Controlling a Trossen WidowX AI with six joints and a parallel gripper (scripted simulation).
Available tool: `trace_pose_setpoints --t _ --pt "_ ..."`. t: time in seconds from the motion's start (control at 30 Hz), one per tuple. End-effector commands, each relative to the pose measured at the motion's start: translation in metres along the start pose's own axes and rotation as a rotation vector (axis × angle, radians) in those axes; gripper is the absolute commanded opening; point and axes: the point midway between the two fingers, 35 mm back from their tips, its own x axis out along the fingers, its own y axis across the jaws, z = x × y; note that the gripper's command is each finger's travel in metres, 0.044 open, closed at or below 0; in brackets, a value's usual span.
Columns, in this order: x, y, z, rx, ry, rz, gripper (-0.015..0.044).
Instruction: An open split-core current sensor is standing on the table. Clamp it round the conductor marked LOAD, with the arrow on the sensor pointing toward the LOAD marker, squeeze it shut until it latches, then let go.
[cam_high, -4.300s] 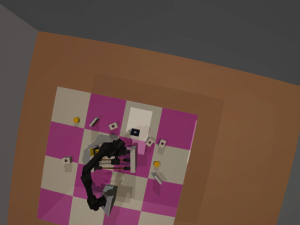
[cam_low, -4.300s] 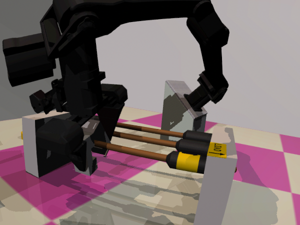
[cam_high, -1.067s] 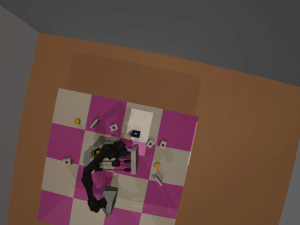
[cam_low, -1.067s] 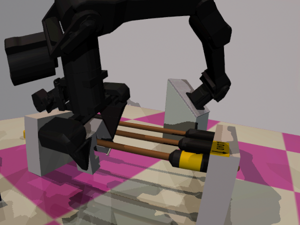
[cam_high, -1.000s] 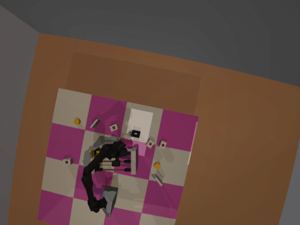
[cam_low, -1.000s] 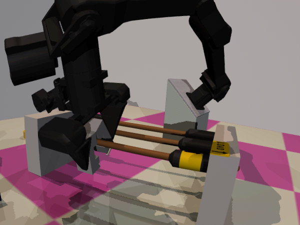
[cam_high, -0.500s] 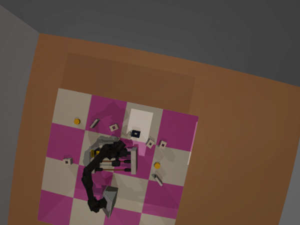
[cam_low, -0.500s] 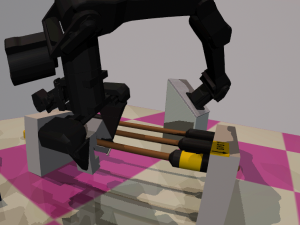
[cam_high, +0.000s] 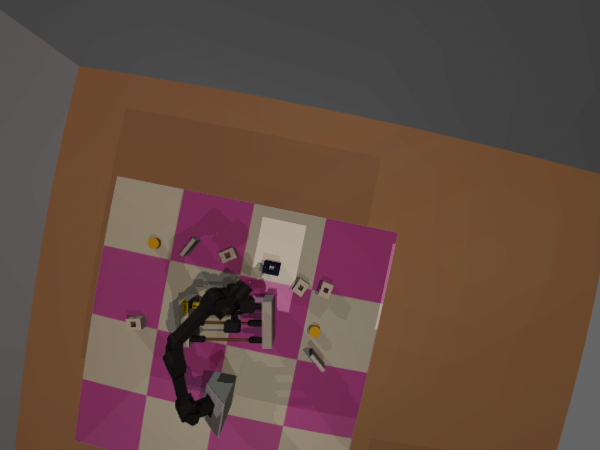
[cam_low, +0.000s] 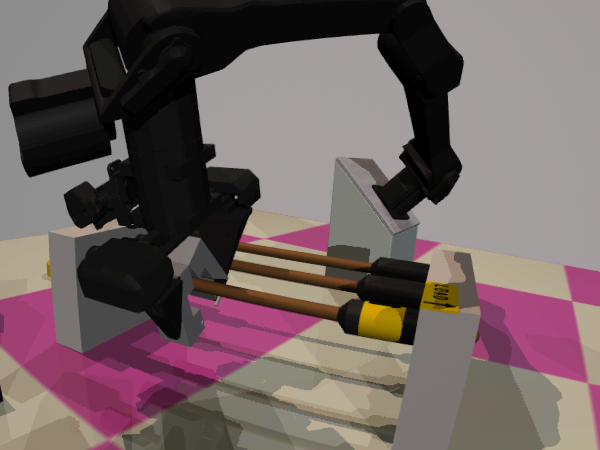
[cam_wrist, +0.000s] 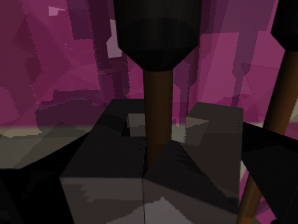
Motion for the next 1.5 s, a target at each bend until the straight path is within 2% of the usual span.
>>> trace_pose_setpoints --t 0.0,0.33,0.7,1.47 --pt "-0.0012 -0.0007 0.0007 0.003 0.003 0.003 0.0351" --pt "-0.0012 -0.0007 0.0007 0.003 0.003 0.003 0.0285" --pt "-0.0012 -0.0007 0.0007 0.003 0.003 0.003 0.0" --pt "-0.0012 -0.0007 0.0007 0.003 0.003 0.003 0.0"
